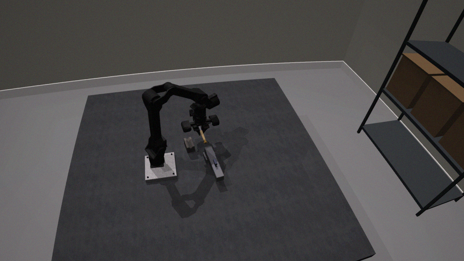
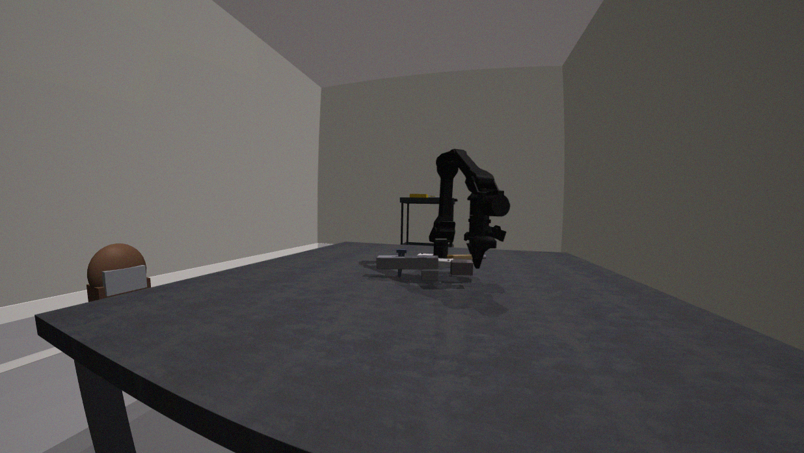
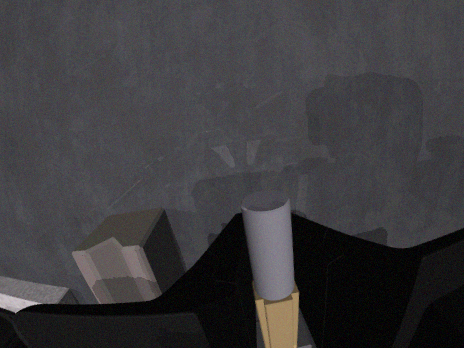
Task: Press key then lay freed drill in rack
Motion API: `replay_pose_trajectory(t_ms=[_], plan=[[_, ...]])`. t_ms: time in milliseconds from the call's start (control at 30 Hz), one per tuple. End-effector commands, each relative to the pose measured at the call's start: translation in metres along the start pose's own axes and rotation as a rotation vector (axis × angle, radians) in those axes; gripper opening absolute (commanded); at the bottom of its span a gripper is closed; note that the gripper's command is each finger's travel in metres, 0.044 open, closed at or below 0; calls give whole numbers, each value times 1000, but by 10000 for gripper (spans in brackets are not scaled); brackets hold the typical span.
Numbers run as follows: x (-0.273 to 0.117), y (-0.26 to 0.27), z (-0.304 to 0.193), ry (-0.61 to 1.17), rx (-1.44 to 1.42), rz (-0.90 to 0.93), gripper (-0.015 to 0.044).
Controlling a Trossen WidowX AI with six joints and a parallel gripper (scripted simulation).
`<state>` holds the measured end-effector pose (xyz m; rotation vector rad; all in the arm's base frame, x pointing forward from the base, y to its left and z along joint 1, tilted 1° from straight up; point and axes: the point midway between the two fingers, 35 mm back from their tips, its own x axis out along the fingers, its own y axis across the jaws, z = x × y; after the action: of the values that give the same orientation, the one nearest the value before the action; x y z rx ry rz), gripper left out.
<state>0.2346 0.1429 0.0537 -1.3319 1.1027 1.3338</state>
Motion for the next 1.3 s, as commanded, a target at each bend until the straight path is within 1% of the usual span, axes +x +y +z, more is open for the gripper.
replay_pose_trajectory(t_ms=[0,1267], plan=[[-3,0,0,-2,1,-2,0],[-24,1,-2,-2,1,-2,0]])
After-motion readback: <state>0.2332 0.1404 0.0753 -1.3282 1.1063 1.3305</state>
